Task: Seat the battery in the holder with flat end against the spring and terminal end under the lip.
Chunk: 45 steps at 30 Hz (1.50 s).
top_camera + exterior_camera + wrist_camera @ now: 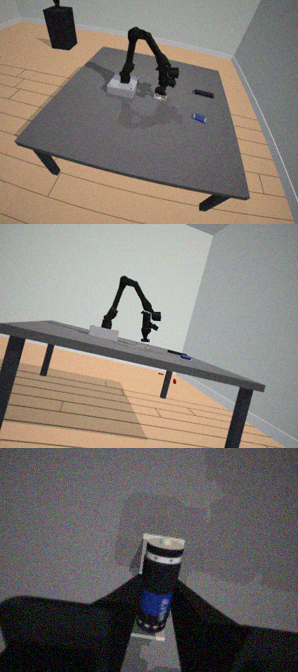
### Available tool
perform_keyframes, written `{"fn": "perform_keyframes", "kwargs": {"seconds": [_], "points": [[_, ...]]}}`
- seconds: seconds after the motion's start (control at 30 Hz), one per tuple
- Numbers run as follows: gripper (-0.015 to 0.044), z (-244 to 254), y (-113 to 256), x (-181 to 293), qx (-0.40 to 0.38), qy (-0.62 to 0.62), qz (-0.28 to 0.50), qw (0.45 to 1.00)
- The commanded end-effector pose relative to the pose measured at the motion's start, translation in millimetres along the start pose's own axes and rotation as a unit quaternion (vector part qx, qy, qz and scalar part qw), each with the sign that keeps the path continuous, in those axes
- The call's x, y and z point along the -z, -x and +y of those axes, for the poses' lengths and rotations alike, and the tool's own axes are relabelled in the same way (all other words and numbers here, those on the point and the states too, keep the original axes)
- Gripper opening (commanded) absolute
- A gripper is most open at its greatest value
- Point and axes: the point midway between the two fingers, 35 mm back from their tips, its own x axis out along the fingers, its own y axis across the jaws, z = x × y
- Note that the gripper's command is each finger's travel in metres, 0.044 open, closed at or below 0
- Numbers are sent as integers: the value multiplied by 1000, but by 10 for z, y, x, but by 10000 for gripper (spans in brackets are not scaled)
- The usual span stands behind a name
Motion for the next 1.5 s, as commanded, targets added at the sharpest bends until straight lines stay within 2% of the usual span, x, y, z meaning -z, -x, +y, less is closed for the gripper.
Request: {"fn": "perform_keyframes", "kwargs": {"seconds": [0.0,1.47], "points": [[80,-7,-58,9,1,-1,-25,1000],[80,-11,-243,136,-1,2,-150,989]]}}
